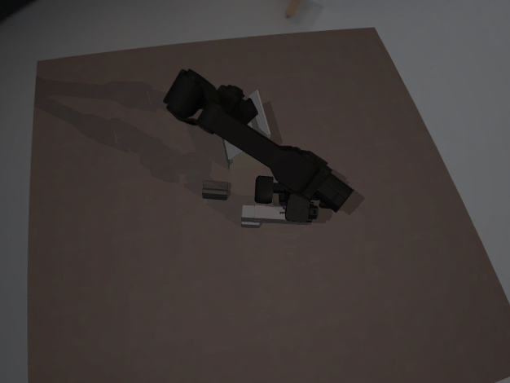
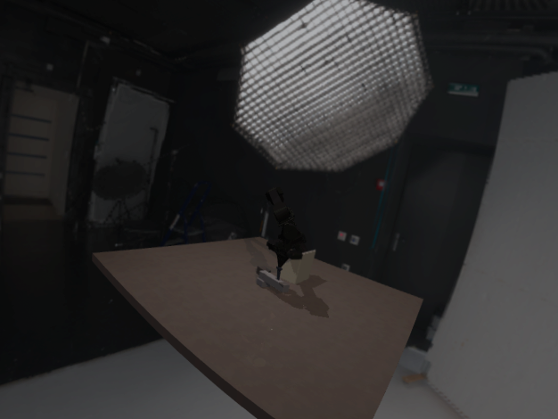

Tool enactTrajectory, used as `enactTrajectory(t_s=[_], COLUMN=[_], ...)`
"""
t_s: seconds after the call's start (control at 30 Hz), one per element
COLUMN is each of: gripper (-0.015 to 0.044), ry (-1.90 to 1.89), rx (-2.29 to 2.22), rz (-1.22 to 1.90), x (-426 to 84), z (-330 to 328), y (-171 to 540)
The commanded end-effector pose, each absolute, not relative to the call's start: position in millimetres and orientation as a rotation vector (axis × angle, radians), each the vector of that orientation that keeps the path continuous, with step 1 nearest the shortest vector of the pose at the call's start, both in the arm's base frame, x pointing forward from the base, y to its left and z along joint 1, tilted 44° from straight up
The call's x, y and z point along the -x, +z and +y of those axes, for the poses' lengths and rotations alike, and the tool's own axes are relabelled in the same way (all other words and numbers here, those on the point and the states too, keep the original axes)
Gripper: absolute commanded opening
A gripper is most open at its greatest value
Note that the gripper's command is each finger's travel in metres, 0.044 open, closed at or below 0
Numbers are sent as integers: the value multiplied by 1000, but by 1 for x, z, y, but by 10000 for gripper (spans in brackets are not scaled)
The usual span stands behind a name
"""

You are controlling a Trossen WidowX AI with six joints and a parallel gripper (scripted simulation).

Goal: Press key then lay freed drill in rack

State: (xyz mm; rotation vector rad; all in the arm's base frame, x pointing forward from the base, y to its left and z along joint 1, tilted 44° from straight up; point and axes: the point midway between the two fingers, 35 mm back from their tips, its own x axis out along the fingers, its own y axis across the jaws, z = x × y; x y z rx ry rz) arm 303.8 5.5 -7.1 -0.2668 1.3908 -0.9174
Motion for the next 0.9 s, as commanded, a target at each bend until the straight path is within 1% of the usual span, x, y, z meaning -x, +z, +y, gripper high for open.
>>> enactTrajectory(t_s=[0.0,0.87], gripper=[0,0], ry=[-925,-925], rx=[262,262], rz=[1403,1403], x=[-303,-297], z=[1,-3], y=[-13,-21])
